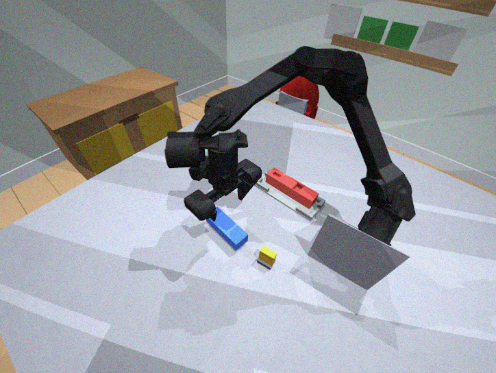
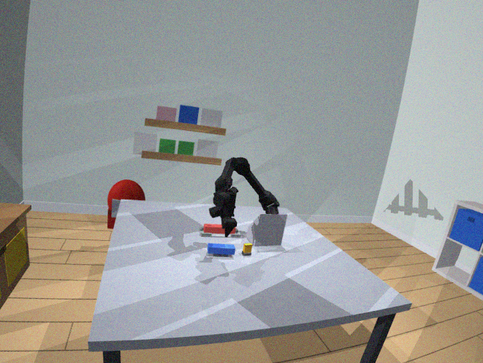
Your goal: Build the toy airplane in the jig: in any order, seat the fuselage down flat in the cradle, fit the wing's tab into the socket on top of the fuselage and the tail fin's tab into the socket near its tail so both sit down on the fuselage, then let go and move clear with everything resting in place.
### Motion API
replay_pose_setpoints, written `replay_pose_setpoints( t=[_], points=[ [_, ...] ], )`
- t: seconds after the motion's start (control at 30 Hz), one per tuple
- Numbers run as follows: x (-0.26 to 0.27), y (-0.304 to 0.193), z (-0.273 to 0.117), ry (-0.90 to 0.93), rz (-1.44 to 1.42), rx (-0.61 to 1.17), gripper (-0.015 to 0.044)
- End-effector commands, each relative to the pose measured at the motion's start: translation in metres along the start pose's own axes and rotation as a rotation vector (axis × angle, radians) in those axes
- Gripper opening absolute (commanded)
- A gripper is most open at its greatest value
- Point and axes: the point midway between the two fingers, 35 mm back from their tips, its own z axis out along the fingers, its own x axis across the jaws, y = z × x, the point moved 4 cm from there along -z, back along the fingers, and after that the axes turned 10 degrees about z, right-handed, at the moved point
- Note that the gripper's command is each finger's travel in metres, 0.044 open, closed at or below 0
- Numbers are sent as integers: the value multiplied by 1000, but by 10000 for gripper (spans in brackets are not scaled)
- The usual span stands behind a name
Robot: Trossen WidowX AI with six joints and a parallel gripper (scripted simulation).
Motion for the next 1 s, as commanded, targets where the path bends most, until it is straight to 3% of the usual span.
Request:
replay_pose_setpoints(
  t=[0.0, 0.13, 0.97],
  points=[
    [3, 4, 0, 12, 20, -5, 440],
    [3, 4, 38, 10, 20, -5, 440],
    [4, 4, 81, 9, 20, -6, 440]
  ],
)
